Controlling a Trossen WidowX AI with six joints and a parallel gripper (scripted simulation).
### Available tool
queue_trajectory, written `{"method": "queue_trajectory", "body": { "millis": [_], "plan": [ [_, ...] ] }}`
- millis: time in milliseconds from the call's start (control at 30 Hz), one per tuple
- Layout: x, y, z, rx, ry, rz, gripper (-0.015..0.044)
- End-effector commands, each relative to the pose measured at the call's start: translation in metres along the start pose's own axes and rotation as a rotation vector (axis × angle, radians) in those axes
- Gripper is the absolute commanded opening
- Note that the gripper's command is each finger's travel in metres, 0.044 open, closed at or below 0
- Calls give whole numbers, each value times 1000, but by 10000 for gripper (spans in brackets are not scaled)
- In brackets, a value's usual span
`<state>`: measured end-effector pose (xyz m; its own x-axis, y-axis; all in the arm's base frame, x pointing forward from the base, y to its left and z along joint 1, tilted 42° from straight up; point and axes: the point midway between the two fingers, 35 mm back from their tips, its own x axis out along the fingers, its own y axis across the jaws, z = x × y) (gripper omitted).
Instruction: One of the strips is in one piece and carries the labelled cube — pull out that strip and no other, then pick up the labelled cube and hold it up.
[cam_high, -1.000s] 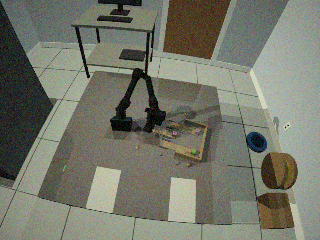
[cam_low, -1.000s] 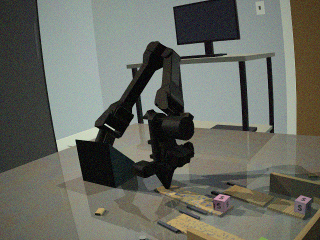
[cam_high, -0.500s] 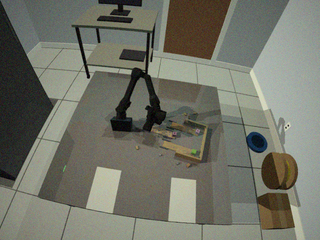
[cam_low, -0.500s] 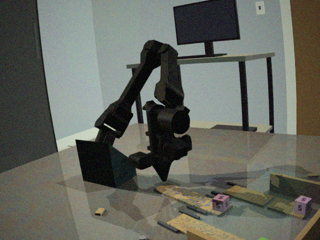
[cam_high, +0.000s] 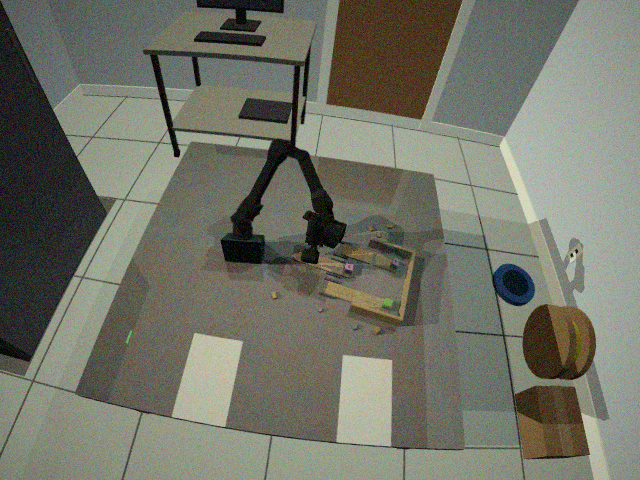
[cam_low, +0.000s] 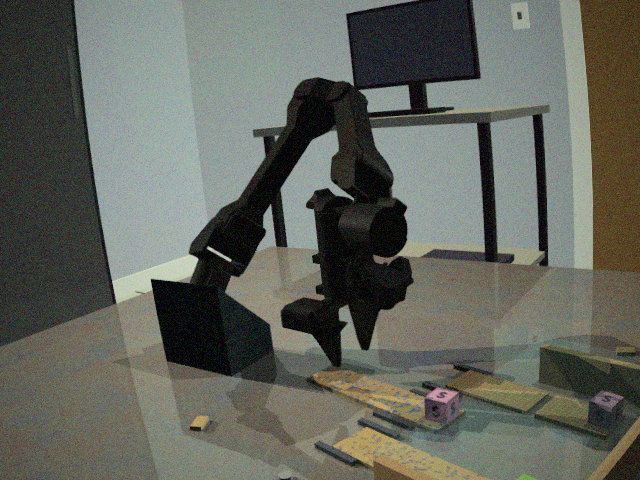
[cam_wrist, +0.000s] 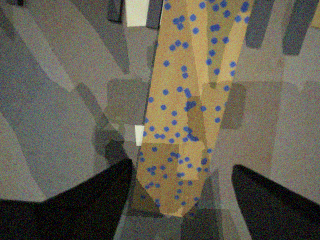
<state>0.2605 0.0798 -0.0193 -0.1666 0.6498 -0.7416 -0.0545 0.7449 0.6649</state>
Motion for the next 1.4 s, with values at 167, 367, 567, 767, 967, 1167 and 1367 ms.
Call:
{"method": "queue_trajectory", "body": {
  "millis": [167,367,567,767,967,1167,1367],
  "plan": [
    [-4,-5,34,-12,-5,-2,440],
    [-7,-9,57,-13,-6,-2,440],
    [-10,-12,80,-14,-7,-2,440],
    [-13,-15,104,-14,-8,-3,440],
    [-17,-17,127,-15,-9,-3,440],
    [-22,-18,149,-16,-10,-3,440],
    [-17,-19,152,-16,-10,-3,309]
  ]
}}
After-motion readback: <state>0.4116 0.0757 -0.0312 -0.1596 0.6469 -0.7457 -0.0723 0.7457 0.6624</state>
